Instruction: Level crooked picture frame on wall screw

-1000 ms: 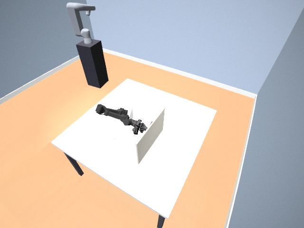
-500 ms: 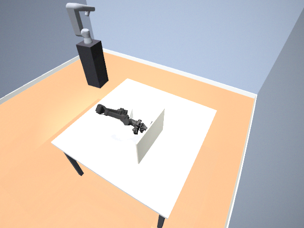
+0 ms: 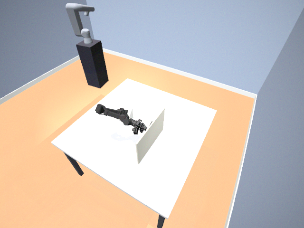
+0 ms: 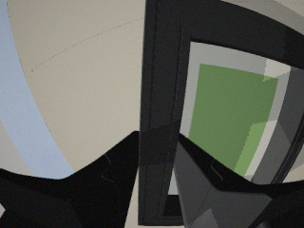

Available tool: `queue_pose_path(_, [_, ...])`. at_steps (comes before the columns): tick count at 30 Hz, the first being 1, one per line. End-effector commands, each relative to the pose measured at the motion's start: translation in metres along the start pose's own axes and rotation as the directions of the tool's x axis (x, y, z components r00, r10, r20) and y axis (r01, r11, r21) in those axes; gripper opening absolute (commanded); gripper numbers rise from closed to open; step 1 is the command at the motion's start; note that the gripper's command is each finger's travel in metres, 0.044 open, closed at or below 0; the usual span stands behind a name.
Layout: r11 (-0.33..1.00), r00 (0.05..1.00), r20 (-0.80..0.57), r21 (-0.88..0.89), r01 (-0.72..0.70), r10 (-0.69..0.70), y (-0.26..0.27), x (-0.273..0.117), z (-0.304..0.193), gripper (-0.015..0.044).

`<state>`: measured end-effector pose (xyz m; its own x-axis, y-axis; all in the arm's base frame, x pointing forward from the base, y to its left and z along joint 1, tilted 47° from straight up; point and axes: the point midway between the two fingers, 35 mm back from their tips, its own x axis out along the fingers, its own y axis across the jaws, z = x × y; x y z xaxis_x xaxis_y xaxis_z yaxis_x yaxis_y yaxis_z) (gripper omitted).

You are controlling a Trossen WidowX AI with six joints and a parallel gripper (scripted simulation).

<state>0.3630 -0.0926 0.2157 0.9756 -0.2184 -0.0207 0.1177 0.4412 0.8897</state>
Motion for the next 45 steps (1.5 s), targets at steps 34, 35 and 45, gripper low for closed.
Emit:
queue_pose_path(34, [1.0,1.0,-0.003,-0.004,-0.01,0.01,0.003,0.0002,-0.0033,0.0])
queue_pose_path(35, [1.0,1.0,-0.003,-0.004,-0.01,0.01,0.0032,0.0002,-0.0034,0.0])
queue_pose_path(45, [1.0,1.0,-0.003,-0.004,-0.01,0.01,0.0034,0.0002,-0.0065,0.0])
